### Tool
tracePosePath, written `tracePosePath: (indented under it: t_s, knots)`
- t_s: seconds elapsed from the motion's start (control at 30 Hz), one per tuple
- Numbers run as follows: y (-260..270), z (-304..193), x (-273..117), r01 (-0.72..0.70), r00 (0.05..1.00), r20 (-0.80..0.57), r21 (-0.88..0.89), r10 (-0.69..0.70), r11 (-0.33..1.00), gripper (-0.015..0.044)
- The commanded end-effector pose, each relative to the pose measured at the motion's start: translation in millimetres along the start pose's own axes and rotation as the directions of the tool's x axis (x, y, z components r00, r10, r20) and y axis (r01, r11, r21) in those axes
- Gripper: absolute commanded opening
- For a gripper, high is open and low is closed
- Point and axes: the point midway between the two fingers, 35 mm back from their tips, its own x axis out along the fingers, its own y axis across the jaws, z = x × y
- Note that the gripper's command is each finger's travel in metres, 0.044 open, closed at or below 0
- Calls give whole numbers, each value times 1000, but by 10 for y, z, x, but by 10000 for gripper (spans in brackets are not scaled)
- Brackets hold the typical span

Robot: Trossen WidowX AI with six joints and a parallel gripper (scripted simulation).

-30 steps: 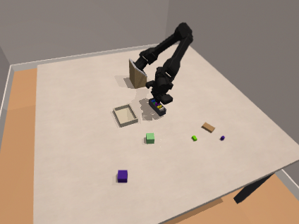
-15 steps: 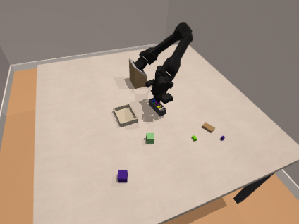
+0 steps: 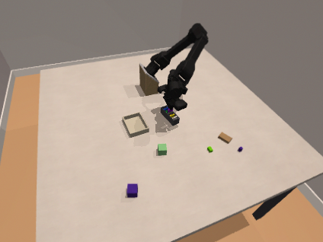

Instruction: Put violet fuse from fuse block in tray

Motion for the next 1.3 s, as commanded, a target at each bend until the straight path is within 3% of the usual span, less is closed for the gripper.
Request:
tracePosePath:
  t_s: [0.0, 1.0, 1.27]
  knots:
    - [-4, -7, -33, 2, 1000, -4, -5, -2, 1000, 0]
    - [-2, -15, -305, 2, 1000, -4, -4, -2, 1000, 0]
    - [-30, -395, -349, 3, 1000, -17, -2, -3, 1000, 0]
